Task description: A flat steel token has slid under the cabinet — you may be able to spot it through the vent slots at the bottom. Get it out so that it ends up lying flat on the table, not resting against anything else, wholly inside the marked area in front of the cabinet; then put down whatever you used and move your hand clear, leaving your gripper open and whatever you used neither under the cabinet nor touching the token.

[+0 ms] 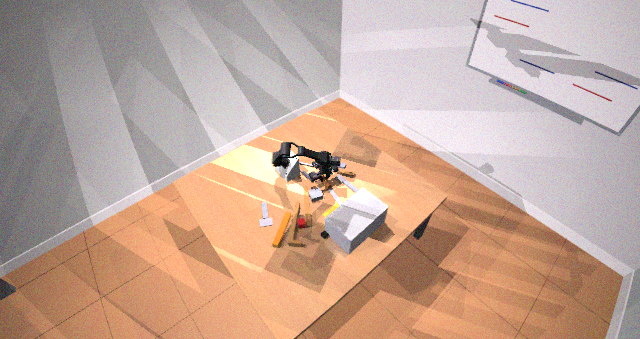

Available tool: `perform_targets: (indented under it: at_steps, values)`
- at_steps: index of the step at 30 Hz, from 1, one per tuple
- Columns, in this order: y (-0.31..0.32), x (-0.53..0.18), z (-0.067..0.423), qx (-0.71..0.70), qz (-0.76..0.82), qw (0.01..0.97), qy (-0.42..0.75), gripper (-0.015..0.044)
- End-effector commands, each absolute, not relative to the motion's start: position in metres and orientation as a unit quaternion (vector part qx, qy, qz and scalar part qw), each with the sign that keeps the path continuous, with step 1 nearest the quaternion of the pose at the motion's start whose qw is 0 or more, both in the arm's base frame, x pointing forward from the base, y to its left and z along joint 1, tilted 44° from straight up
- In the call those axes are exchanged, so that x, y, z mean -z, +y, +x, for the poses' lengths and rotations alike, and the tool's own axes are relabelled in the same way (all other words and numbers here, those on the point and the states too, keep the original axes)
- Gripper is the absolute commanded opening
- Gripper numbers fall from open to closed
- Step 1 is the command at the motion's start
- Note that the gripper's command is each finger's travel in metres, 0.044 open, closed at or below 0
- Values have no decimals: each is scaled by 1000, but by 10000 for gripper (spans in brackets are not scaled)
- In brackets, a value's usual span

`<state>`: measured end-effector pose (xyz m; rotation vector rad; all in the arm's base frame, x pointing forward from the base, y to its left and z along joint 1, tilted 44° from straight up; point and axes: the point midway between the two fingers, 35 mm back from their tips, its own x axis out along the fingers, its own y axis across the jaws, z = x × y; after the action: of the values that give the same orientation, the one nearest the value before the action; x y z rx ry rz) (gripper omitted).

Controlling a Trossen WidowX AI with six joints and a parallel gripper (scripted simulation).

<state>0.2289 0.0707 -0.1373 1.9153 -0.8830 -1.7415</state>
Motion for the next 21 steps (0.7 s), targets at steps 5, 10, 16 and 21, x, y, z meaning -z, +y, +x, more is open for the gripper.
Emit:
perform_targets:
  at_steps: [5,10,16,21]
  values:
    - [71,138,228,623,686,200,-318,0]
    - [71,137,228,617,689,189,-329,0]
    - [72,137,228,610,693,173,-343,0]
    - [72,137,228,603,696,159,-355,0]
